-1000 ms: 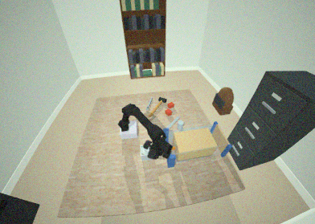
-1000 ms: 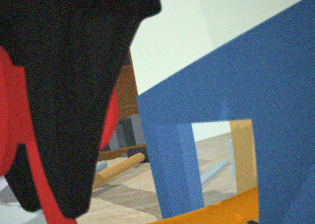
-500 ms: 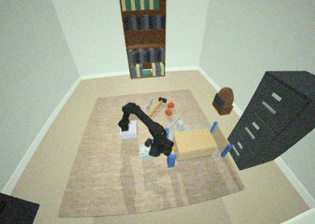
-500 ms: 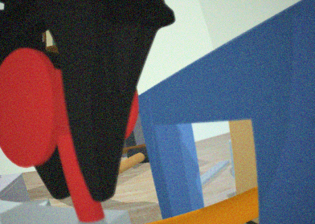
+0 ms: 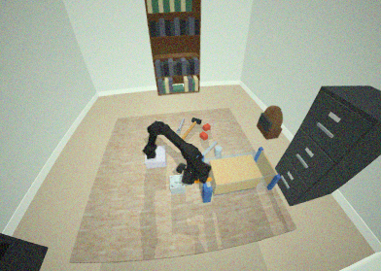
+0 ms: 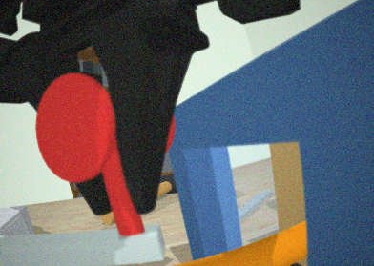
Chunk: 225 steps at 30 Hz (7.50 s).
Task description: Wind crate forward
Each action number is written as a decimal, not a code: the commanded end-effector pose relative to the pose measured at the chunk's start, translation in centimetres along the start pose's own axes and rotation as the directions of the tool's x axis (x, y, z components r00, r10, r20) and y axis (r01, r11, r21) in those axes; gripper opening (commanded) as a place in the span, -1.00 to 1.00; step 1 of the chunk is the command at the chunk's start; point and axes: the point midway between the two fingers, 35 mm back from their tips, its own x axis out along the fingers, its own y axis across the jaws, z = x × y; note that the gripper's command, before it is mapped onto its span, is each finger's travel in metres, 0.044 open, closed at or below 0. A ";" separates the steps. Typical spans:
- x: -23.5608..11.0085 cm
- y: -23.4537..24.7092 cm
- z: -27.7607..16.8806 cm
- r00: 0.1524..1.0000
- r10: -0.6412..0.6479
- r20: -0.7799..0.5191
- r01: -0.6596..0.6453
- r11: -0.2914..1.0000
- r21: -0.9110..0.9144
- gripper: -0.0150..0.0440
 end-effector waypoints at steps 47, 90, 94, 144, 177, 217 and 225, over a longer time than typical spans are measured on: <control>-0.3 -7.0 -6.0 0.999 -0.023 -0.028 0.022 1.000 -0.022 -0.49; -0.3 -13.7 -5.1 0.999 -0.027 -0.027 0.027 0.999 -0.022 -0.49; -0.3 -14.2 -4.7 0.999 -0.028 -0.027 0.027 0.999 -0.022 -0.49; -0.3 -18.8 1.7 0.999 -0.031 -0.021 0.031 0.999 -0.023 -0.49; -0.2 -18.6 7.1 0.999 -0.031 -0.017 0.031 0.999 -0.023 -0.49; -0.1 -14.2 12.6 1.000 -0.028 -0.012 0.028 0.999 -0.023 -0.49; 0.0 -13.0 13.1 1.000 -0.027 -0.012 0.027 0.999 -0.023 -0.49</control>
